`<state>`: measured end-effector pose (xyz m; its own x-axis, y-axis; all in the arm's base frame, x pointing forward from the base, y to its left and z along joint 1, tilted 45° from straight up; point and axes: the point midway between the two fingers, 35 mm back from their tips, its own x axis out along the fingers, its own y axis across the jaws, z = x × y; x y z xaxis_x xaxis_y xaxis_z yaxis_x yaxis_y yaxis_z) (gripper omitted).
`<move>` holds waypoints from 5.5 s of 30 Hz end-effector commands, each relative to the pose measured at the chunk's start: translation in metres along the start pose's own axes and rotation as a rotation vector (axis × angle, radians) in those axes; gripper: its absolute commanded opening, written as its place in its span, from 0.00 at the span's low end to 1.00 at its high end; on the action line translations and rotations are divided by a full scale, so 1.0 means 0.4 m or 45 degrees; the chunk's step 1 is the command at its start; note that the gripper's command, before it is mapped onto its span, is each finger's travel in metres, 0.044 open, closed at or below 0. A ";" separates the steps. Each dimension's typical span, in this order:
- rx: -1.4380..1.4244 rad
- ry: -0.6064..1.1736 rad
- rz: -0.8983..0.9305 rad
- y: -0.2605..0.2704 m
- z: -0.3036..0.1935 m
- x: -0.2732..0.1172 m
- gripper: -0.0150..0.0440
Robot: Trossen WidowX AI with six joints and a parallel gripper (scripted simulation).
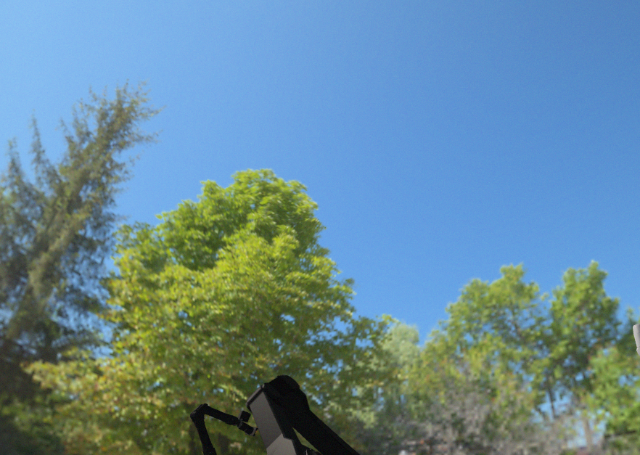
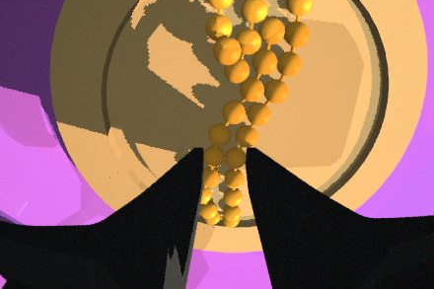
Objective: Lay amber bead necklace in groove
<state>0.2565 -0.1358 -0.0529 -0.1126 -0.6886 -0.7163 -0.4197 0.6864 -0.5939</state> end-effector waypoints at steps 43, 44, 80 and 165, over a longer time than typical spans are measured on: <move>-0.004 0.003 -0.003 0.031 0.009 -0.014 0.83; -0.006 0.007 -0.001 0.032 0.007 -0.015 0.88; 0.869 0.004 -0.003 -0.067 0.166 -0.094 0.46; 0.882 0.004 -0.004 -0.086 0.160 -0.015 0.25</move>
<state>0.3298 -0.1349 -0.0560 -0.1107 -0.6898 -0.7155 0.2490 0.6777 -0.6919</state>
